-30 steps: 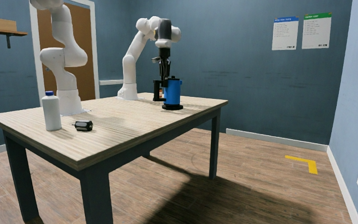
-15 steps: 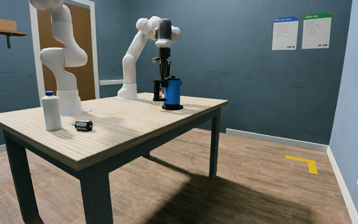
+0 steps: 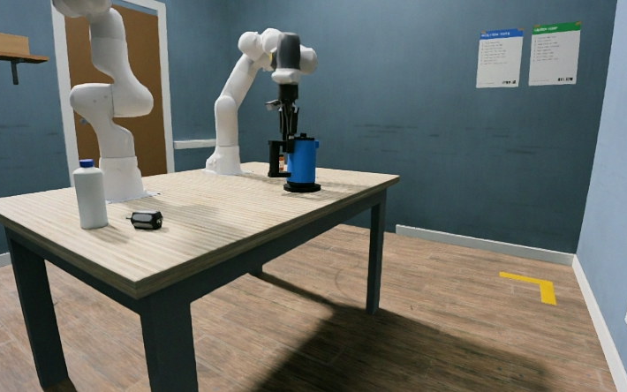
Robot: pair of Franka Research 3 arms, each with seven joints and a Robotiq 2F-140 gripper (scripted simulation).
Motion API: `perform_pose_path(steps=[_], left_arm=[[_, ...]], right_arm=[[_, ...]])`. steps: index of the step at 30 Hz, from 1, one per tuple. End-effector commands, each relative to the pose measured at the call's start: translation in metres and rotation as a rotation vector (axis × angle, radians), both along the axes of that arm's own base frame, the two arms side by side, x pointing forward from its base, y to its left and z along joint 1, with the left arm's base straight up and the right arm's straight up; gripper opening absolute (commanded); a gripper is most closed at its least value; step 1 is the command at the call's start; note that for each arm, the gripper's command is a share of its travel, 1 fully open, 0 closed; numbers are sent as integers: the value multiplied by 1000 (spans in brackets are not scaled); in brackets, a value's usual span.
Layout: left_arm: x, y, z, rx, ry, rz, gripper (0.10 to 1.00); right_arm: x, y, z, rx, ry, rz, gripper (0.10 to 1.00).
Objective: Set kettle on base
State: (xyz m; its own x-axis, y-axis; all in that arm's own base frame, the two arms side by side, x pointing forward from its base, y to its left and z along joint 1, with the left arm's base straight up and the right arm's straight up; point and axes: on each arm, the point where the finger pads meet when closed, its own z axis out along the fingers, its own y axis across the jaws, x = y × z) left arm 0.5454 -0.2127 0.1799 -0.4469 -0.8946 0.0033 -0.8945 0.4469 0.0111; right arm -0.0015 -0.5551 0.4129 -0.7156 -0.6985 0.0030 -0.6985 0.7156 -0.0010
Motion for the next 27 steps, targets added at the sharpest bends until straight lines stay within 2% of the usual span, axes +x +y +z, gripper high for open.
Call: perform_pose_path(steps=[1,27], left_arm=[[3,-2,2,-2,-11,3,99],[3,-2,-2,-2,-11,3,99]], right_arm=[[0,0,0,0,0,0,1000],[0,0,0,0,0,0,1000]])
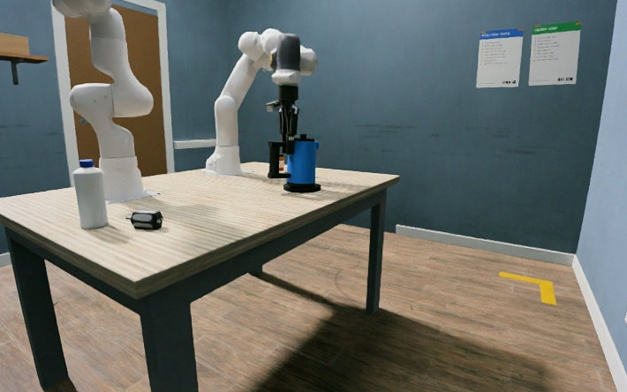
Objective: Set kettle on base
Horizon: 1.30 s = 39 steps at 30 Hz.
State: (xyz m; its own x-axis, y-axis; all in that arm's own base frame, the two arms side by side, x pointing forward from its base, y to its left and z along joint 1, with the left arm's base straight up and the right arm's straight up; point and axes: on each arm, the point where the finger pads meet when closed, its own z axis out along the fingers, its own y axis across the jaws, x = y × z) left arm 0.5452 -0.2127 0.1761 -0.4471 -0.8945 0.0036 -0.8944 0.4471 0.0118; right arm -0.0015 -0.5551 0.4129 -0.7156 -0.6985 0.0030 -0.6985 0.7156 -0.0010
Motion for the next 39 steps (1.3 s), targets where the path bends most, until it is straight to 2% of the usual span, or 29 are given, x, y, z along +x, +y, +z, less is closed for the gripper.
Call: perform_pose_path(steps=[1,39], left_arm=[[3,-2,1,-2,-12,3,99],[3,-2,-2,-2,-12,3,99]], right_arm=[[0,0,0,0,0,0,1000],[0,0,0,0,0,0,1000]])
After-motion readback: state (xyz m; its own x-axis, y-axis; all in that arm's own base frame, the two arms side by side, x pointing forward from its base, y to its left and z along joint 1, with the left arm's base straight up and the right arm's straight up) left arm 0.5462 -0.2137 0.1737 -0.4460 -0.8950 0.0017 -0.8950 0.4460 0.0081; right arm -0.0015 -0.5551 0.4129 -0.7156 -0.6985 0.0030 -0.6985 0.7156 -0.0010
